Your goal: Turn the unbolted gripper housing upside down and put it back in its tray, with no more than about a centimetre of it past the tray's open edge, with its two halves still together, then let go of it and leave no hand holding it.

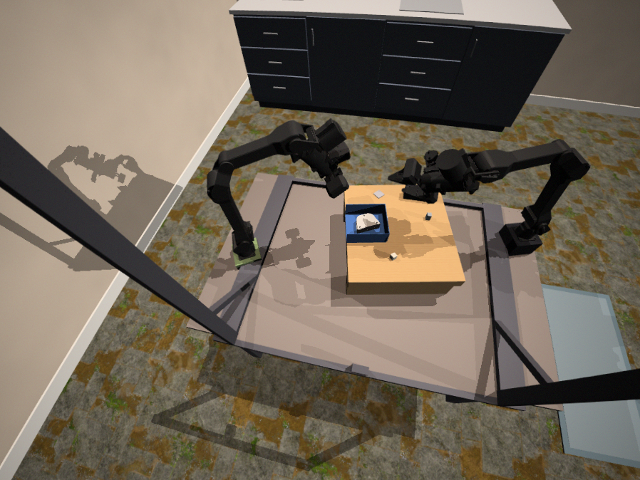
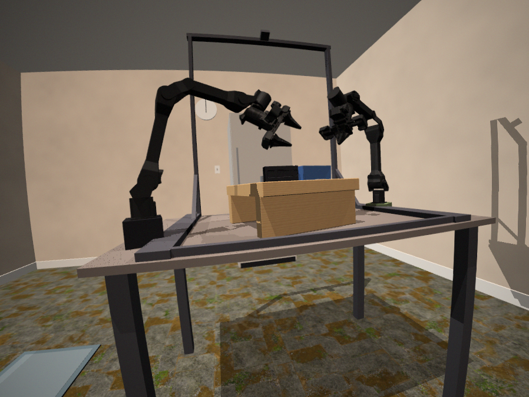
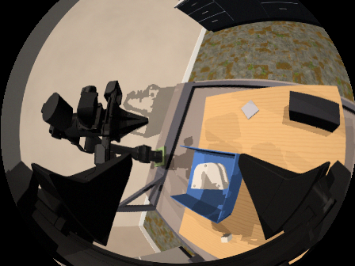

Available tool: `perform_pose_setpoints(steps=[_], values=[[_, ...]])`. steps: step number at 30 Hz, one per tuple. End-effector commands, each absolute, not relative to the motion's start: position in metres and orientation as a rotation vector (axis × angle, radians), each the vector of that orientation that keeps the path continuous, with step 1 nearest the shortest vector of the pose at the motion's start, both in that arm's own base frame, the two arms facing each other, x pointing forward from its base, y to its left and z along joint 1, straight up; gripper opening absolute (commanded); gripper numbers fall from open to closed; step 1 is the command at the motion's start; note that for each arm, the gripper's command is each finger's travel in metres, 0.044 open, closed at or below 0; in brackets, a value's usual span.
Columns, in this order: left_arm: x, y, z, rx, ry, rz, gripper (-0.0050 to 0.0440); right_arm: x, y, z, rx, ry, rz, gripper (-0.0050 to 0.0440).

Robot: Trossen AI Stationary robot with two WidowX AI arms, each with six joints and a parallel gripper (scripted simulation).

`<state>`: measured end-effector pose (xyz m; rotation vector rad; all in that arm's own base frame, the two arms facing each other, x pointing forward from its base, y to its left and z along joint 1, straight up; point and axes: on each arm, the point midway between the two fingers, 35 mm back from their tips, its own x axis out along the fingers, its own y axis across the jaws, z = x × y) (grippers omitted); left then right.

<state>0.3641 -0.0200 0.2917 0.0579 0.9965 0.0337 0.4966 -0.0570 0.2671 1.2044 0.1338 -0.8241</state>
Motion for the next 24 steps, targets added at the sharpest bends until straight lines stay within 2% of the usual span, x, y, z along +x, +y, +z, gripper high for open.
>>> perform_pose_setpoints(steps=[1, 14, 24], values=[[0.366, -0.034, 0.288, 0.072, 0.986, -0.021, 0.0, 0.484, -0.057, 0.287, 1.065, 0.214, -0.697, 0.044], [0.369, -0.071, 0.266, 0.119, 1.001, -0.154, 0.0, 0.462, -0.049, 0.29, 0.611, 0.433, -0.428, 0.044], [0.368, -0.098, 0.249, 0.154, 1.009, -0.25, 0.0, 0.444, -0.04, 0.291, 0.26, 0.51, -0.202, 0.044]])
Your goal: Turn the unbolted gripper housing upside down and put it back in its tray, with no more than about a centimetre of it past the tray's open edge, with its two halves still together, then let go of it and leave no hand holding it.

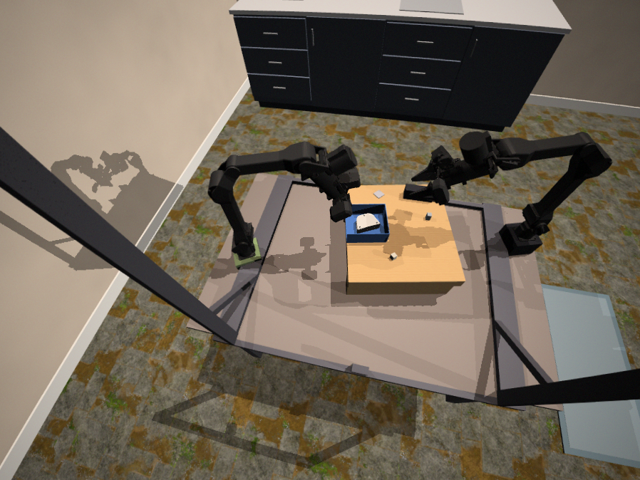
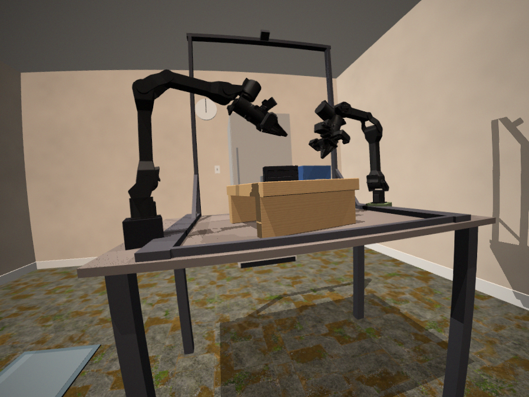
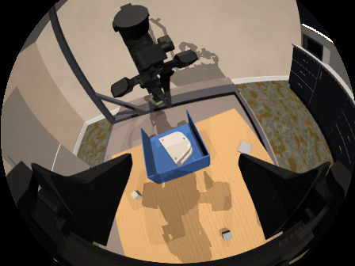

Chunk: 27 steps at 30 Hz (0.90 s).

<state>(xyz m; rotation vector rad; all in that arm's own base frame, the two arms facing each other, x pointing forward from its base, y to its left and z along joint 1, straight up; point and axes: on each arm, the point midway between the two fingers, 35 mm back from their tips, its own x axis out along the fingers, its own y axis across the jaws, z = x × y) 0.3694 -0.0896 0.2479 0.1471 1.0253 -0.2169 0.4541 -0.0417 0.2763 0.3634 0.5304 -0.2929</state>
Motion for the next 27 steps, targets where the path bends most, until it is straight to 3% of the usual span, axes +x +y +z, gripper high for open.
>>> perform_pose_setpoints(steps=[1, 7, 27], values=[[0.368, -0.098, 0.249, 0.154, 1.009, -0.25, 0.0, 0.444, -0.04, 0.291, 0.26, 0.51, -0.202, 0.044], [0.367, -0.114, 0.239, 0.173, 1.014, -0.306, 0.0, 0.433, -0.034, 0.292, 0.018, 0.522, -0.059, 0.044], [0.367, -0.114, 0.239, 0.174, 1.014, -0.307, 0.0, 0.433, -0.034, 0.292, 0.015, 0.522, -0.057, 0.044]])
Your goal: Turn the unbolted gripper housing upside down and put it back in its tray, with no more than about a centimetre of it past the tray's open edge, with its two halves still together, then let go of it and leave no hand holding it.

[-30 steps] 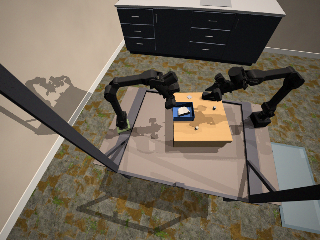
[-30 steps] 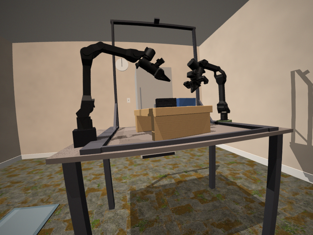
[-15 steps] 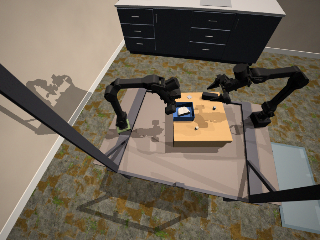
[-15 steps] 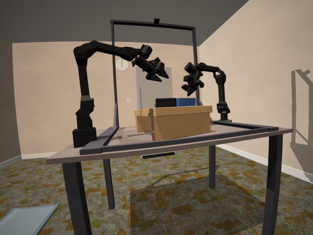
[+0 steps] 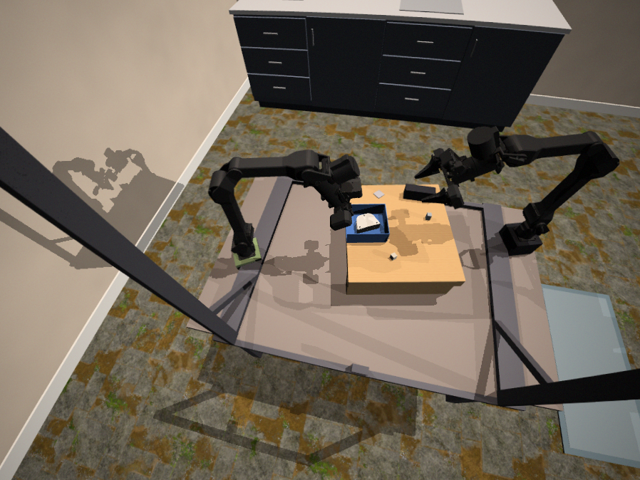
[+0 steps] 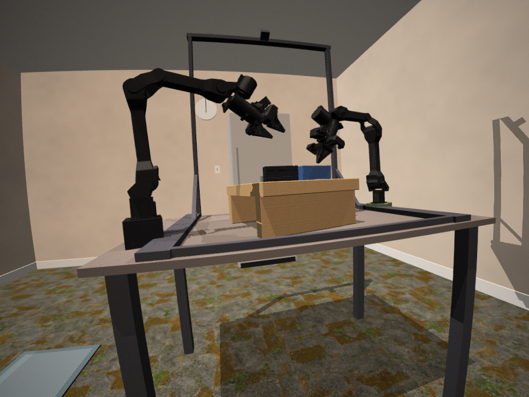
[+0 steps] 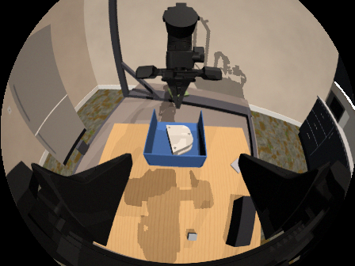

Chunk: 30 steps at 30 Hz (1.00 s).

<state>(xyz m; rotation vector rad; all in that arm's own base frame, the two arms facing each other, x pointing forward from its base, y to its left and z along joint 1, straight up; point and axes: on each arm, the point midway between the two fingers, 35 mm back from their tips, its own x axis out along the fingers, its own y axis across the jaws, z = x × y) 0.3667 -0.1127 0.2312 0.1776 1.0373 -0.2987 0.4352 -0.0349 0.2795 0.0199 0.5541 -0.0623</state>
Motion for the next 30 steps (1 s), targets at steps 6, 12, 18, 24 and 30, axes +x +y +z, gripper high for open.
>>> perform_pose_setpoints(steps=[6, 12, 18, 24, 30], values=[[0.367, -0.114, 0.239, 0.174, 1.014, -0.307, 0.0, 0.433, -0.034, 0.292, 0.015, 0.522, -0.057, 0.044], [0.384, -0.117, 0.242, 0.174, 1.013, -0.307, 0.0, 0.433, -0.034, 0.292, 0.015, 0.522, -0.057, 0.044], [0.424, -0.125, 0.244, 0.174, 1.011, -0.307, 0.0, 0.433, -0.034, 0.292, 0.015, 0.522, -0.057, 0.044], [0.426, -0.125, 0.244, 0.174, 1.01, -0.307, 0.0, 0.433, -0.034, 0.292, 0.015, 0.522, -0.057, 0.044], [0.427, -0.125, 0.242, 0.174, 1.01, -0.307, 0.0, 0.433, -0.034, 0.292, 0.015, 0.522, -0.057, 0.044]])
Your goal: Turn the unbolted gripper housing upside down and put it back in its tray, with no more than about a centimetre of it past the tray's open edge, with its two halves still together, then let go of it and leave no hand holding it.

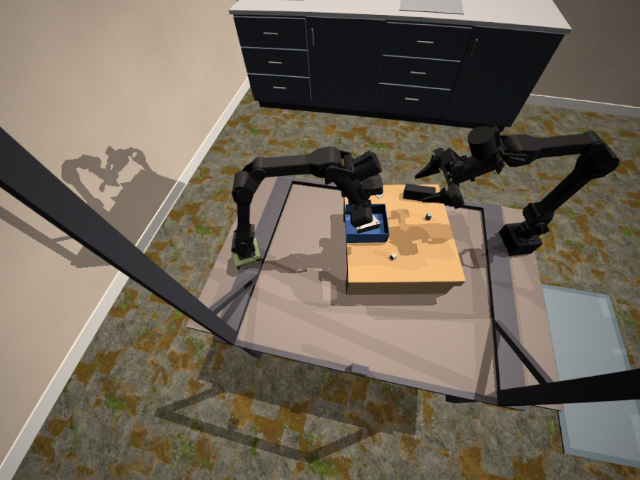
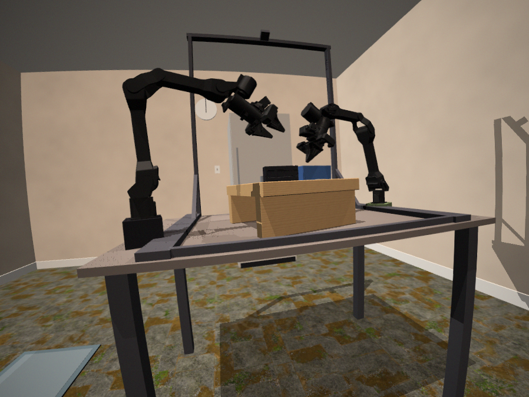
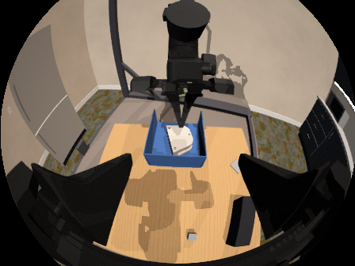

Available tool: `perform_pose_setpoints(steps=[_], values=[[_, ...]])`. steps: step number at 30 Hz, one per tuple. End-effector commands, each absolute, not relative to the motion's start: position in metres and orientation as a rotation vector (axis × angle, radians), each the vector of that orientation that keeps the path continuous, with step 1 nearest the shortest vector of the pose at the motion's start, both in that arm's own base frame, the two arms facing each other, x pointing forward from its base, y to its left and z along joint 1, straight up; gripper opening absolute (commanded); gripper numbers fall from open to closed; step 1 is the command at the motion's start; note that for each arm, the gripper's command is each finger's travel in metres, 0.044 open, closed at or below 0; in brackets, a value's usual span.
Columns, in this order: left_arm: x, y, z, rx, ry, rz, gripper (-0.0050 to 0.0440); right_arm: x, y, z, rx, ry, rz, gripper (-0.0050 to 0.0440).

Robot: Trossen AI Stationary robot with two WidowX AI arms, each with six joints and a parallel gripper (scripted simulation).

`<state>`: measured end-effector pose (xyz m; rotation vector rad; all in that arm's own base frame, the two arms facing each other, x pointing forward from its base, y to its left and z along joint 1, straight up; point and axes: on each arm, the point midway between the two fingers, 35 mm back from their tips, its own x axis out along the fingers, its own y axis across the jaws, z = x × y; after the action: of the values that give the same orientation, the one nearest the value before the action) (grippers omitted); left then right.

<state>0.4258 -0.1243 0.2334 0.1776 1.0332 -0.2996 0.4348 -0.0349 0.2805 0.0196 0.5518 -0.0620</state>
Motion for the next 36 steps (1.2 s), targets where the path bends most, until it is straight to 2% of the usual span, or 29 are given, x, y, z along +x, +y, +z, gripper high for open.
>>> perform_pose_setpoints(steps=[1, 36], values=[[0.427, -0.125, 0.242, 0.174, 1.01, -0.307, 0.0, 0.433, -0.034, 0.292, 0.015, 0.522, -0.057, 0.044], [0.428, -0.126, 0.219, 0.174, 1.01, -0.307, 0.0, 0.433, -0.034, 0.292, 0.015, 0.522, -0.057, 0.044]])
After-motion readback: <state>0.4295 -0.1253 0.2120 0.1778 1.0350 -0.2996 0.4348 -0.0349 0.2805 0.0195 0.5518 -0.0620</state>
